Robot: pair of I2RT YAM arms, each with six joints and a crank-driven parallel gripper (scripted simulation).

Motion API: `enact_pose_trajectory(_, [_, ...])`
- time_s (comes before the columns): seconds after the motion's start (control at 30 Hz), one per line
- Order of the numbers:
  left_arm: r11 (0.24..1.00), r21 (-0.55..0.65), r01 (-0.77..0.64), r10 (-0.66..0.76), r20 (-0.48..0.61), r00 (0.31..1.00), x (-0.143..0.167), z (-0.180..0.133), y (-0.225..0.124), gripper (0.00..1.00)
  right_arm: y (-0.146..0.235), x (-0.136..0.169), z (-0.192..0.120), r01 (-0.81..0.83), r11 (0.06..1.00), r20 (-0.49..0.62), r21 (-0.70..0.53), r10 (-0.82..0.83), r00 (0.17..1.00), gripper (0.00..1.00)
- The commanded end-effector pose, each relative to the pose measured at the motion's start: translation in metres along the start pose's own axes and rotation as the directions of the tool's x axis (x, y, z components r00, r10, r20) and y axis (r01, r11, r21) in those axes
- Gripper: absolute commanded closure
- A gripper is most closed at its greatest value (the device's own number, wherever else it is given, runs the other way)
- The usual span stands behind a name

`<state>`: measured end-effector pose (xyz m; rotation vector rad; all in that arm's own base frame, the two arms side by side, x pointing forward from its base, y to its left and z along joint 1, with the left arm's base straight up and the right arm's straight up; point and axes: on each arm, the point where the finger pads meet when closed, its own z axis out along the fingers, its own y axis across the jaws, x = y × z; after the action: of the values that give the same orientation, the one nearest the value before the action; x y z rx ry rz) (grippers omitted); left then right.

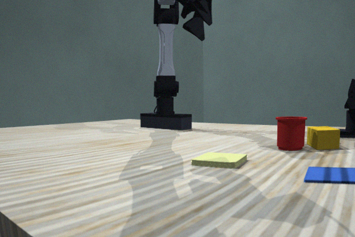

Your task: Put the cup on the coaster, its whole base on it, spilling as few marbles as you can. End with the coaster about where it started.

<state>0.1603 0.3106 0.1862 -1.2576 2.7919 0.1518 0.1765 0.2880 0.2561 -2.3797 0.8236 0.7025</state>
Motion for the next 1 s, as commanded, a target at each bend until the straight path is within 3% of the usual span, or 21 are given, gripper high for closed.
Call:
enact_pose_trajectory(0.0, [1.0,-0.003,0.004,-0.003,0.022,1.0,-0.002,-0.005,0.0,0.0,-0.002,-0.003,-0.003,0.011,1.0,0.002,0.015,-0.011,1.0,0.0])
enact_pose_trajectory(0.6, [1.0,-0.004,0.008,-0.008,0.029,1.0,-0.004,-0.005,0.0,0.0,-0.004,-0.002,-0.004,0.011,1.0,-0.005,0.023,-0.011,1.0,0.0])
enact_pose_trajectory(0.8, [1.0,0.009,-0.002,0.002,0.05,0.999,-0.008,-0.004,-0.021,0.0,-0.019,0.005,-0.003,-0.027,0.993,-0.076,0.119,0.036,0.996,0.0])
enact_pose_trajectory(0.97, [0.997,0.032,-0.066,0.064,0.063,0.996,-0.013,0.0,-0.071,0.0,-0.041,0.01,0.004,-0.105,0.948,-0.132,0.301,0.15,0.98,0.0])
